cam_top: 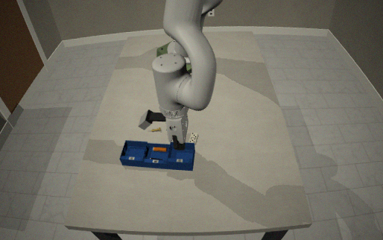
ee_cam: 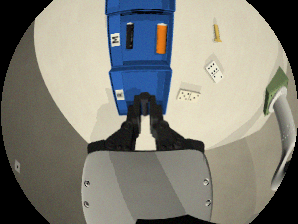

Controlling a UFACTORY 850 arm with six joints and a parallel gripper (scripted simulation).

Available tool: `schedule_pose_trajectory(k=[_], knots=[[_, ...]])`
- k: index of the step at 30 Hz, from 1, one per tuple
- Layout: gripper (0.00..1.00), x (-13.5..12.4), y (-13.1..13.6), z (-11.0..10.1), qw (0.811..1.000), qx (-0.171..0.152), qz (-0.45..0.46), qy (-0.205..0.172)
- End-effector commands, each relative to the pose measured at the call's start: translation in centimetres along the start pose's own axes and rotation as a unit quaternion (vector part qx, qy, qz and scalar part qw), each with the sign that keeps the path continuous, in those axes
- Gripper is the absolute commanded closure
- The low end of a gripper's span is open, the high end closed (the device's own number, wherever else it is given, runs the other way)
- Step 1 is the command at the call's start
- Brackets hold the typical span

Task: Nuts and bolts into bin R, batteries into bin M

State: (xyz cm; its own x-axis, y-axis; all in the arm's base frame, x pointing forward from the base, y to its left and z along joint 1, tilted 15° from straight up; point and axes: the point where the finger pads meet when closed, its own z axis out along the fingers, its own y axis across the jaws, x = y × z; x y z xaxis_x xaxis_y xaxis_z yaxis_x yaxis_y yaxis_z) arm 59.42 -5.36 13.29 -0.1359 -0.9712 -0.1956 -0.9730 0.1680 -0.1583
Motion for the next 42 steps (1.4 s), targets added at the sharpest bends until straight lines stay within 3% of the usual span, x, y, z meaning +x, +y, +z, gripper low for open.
schedule_pose_trajectory(k=[1,24,41,42], knots=[[1.0,0.0,-0.1,0.5,1.0,0.001,0.0,0.0],[1.0,0.0,-0.1,4.6,1.0,0.001,0.0,0.0],[1.0,-0.2,0.1,4.6,1.0,0.001,0.0,0.0],[0.71,-0.2,0.1,4.6,1.0,0.001,0.0,0.0]])
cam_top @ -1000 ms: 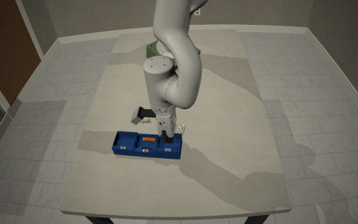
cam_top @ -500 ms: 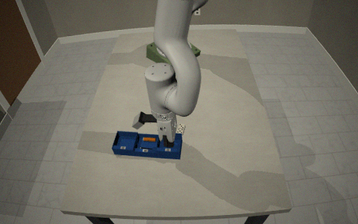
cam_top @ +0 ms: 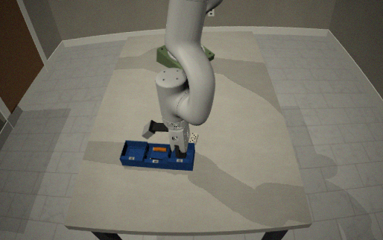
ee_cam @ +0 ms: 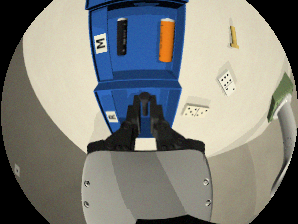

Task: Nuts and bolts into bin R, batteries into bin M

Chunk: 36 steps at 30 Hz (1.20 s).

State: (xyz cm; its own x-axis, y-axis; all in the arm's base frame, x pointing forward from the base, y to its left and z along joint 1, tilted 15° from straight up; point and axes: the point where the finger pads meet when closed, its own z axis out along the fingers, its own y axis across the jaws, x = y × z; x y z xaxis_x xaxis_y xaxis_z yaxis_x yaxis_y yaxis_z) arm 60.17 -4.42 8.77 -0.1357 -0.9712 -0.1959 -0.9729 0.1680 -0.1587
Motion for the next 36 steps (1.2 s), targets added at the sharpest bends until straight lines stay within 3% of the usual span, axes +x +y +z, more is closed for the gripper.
schedule_pose_trajectory(k=[1,17,36], knots=[[0.71,0.0,-0.1,-0.1,1.0,0.001,0.0,0.0],[0.71,0.0,-0.1,-0.1,1.0,0.001,0.0,0.0],[0.71,0.0,-0.1,-2.3,1.0,0.001,0.0,0.0]])
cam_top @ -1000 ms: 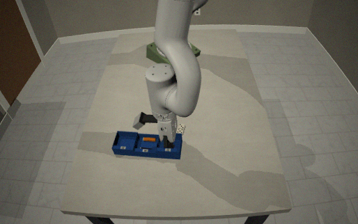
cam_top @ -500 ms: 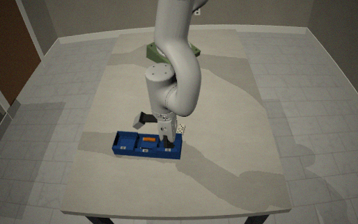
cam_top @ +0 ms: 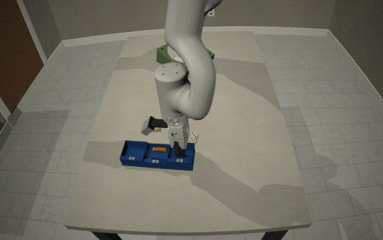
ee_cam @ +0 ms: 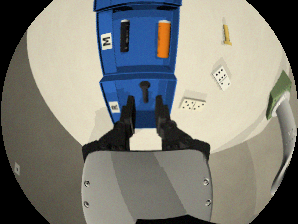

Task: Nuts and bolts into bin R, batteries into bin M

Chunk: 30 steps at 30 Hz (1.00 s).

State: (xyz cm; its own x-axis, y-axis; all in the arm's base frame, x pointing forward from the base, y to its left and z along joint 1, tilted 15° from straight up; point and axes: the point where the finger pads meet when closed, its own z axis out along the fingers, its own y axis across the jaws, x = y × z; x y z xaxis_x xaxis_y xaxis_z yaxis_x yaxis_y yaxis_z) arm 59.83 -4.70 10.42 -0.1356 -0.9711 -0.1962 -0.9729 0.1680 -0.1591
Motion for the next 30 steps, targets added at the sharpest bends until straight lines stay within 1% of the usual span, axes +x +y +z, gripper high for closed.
schedule_pose_trajectory(k=[1,7,11,12,24,27,30], knots=[[0.71,0.0,-0.1,-0.8,1.0,0.001,0.0,0.0],[0.71,0.0,-0.1,-1.3,1.0,0.001,0.0,0.0],[0.71,0.0,-0.1,-3.3,1.0,0.001,0.0,0.0],[0.71,0.0,-0.1,-3.5,1.0,0.001,0.0,0.0],[0.71,0.0,-0.1,-3.5,1.0,0.001,0.0,0.0],[0.71,1.7,1.7,-3.6,0.997,0.001,-0.075,0.0],[0.71,3.5,3.5,-3.6,0.994,0.001,-0.106,0.0]])
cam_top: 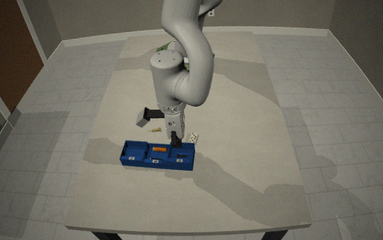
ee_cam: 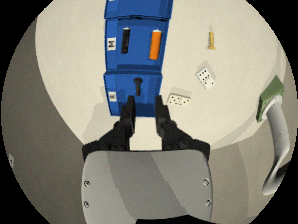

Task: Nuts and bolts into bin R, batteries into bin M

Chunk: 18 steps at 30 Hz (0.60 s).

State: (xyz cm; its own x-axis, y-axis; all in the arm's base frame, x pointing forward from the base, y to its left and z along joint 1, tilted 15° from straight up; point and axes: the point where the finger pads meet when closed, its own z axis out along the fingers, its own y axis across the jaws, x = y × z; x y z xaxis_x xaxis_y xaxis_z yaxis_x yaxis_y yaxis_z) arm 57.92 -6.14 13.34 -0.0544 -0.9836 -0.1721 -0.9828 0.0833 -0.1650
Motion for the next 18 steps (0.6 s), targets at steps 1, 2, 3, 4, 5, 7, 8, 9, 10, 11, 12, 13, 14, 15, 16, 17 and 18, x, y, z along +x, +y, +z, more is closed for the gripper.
schedule_pose_trajectory(k=[1,2,3,4,5,7,8,9,10,11,12,13,14,15,16,17,18], knots=[[0.71,2.7,3.2,-0.1,0.998,0.006,-0.064,-0.004],[0.71,3.2,3.8,-0.1,0.998,0.006,-0.064,-0.004],[0.71,3.8,4.5,-0.1,0.998,0.006,-0.064,-0.004],[0.71,4.3,5.1,-0.2,0.998,0.006,-0.064,-0.004],[0.71,4.8,5.8,-0.2,0.998,0.006,-0.064,-0.004],[0.71,5.8,7.0,-0.2,0.998,0.006,-0.064,-0.004],[0.71,6.3,7.7,-0.2,0.998,0.006,-0.064,-0.004],[0.71,6.9,8.3,-0.2,0.998,0.006,-0.064,-0.004],[0.71,6.9,8.3,-0.2,0.998,0.006,-0.064,-0.004],[0.71,6.9,8.3,-0.2,0.998,0.006,-0.064,-0.004],[0.71,7.5,9.0,-0.2,0.998,0.006,-0.064,-0.004],[0.71,8.0,9.7,-0.2,0.998,0.006,-0.064,-0.004],[0.71,8.5,10.3,-0.2,0.998,0.006,-0.064,-0.004],[0.71,9.0,10.9,-0.2,0.998,0.006,-0.064,-0.004],[0.71,9.6,11.6,-0.2,0.998,0.006,-0.064,-0.004],[0.71,10.0,12.0,-0.2,0.998,0.006,-0.064,-0.004],[0.71,10.2,12.3,-0.2,0.998,0.006,-0.064,-0.004]])
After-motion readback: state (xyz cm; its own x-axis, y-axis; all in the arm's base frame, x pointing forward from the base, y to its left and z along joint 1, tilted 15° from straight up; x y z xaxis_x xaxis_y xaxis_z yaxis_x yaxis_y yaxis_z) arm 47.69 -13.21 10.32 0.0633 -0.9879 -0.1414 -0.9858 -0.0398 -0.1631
